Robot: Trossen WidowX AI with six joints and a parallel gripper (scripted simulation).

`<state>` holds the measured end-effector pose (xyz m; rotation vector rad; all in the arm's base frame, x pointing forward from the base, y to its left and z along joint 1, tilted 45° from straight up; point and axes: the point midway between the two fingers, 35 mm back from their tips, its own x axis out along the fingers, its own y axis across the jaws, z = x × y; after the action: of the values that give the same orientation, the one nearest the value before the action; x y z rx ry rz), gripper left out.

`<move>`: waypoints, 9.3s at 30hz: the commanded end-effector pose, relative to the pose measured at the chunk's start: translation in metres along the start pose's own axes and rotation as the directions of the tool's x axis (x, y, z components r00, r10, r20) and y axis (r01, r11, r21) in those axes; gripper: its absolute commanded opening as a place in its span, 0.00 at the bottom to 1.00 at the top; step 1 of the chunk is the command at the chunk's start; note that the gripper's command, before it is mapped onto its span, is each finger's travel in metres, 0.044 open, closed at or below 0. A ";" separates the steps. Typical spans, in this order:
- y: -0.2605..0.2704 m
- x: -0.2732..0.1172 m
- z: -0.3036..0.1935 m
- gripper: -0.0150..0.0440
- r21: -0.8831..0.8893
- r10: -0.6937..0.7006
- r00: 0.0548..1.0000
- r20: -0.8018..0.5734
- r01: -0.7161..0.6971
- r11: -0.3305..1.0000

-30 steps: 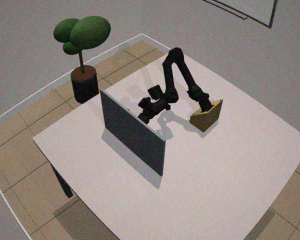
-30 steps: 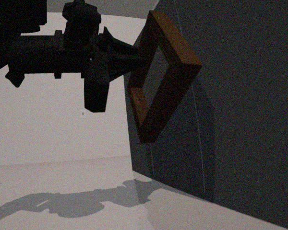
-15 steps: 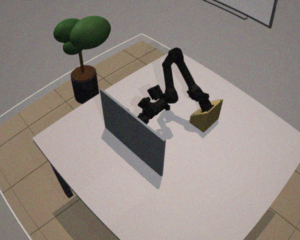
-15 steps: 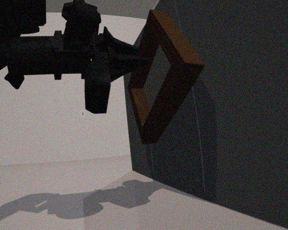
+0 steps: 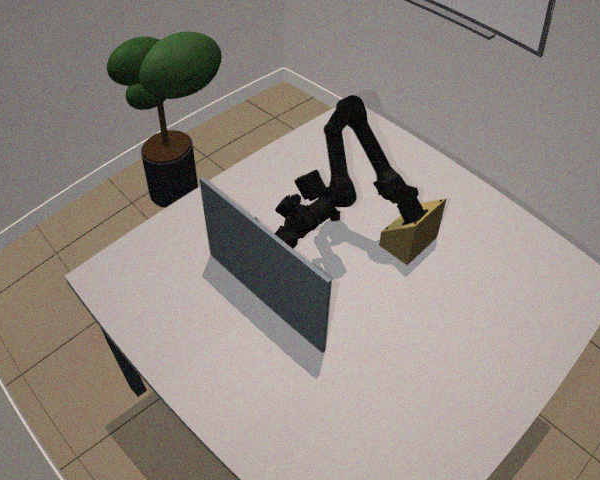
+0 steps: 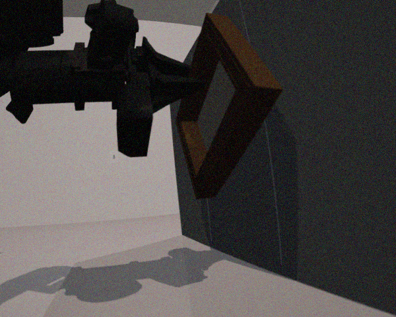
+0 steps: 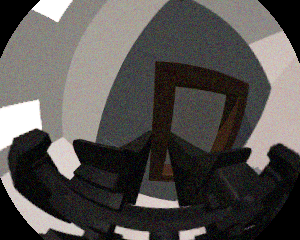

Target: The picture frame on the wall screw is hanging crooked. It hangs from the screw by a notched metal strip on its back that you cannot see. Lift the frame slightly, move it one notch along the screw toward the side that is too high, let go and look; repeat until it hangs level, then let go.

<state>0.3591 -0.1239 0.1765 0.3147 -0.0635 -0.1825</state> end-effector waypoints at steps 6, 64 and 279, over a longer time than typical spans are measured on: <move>0.000 0.000 0.000 0.25 0.005 0.000 1.000 0.000 0.000 1.000; 0.001 0.000 0.001 0.25 0.334 0.000 1.000 0.001 -0.001 0.943; -0.001 -0.039 0.002 0.69 0.154 -0.002 1.000 -0.001 0.002 0.988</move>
<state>0.3130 -0.1173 0.1770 0.4708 -0.0696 -0.1774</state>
